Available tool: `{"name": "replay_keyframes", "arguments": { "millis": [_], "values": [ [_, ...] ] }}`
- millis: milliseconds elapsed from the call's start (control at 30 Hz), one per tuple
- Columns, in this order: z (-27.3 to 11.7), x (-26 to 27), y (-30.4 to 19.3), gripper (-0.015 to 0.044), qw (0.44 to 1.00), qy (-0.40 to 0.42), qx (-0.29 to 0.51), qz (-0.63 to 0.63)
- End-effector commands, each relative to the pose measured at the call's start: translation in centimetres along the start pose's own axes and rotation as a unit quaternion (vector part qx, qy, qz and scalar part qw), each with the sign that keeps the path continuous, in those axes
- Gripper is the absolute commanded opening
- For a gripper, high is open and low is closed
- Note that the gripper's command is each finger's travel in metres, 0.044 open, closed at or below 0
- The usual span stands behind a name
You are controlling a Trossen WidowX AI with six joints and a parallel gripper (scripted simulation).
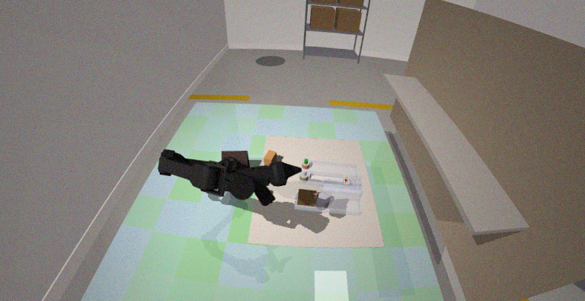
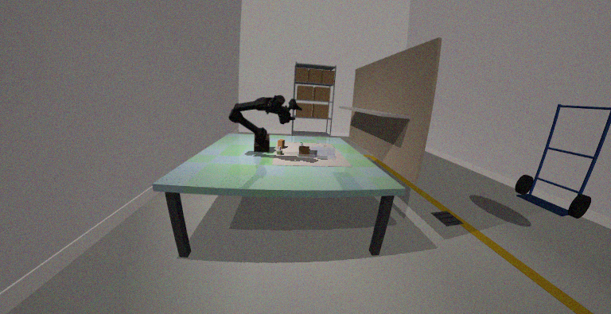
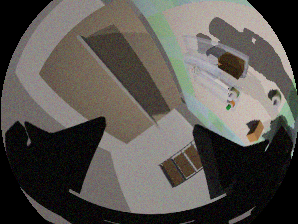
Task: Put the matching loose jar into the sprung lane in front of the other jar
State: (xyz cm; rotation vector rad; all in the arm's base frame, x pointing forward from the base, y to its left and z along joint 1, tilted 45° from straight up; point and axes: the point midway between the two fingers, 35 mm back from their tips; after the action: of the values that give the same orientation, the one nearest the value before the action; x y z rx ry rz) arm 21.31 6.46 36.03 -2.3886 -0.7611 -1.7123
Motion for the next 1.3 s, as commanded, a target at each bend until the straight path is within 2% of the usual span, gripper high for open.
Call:
{"name": "replay_keyframes", "arguments": {
  "millis": [0, 167, 300, 400, 533, 567, 933, 1100, 1267],
  "values": [
    [3.5, -5.3, -0.9, 0.044, 0.991, -0.127, 0.019, -0.048],
    [5.6, -12.9, -2.5, 0.044, 0.934, -0.306, 0.056, -0.173],
    [5.1, -18.4, -3.2, 0.044, 0.836, -0.439, 0.102, -0.312],
    [3.9, -21.5, -3.2, 0.044, 0.73, -0.517, 0.141, -0.423],
    [1.4, -24.4, -2.8, 0.044, 0.512, -0.593, 0.203, -0.587],
    [1.2, -24.5, -2.6, 0.044, 0.48, -0.598, 0.21, -0.606],
    [1.2, -24.6, -2.7, 0.044, 0.469, -0.6, 0.212, -0.613],
    [1.9, -27.4, -0.8, 0.044, 0.47, -0.599, 0.211, -0.613],
    [2.0, -27.5, -0.8, 0.044, 0.469, -0.6, 0.211, -0.613]
  ]
}}
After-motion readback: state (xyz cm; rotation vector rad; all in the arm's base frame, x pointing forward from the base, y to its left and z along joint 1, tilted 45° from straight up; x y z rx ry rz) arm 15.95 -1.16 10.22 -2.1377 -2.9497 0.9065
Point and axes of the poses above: the point midway between the two fingers, 35 mm back from their tips, its own z axis out along the fingers, its own x axis across the jaws, y = z × x, and after that the axes turned 8 degrees about -z, right-handed
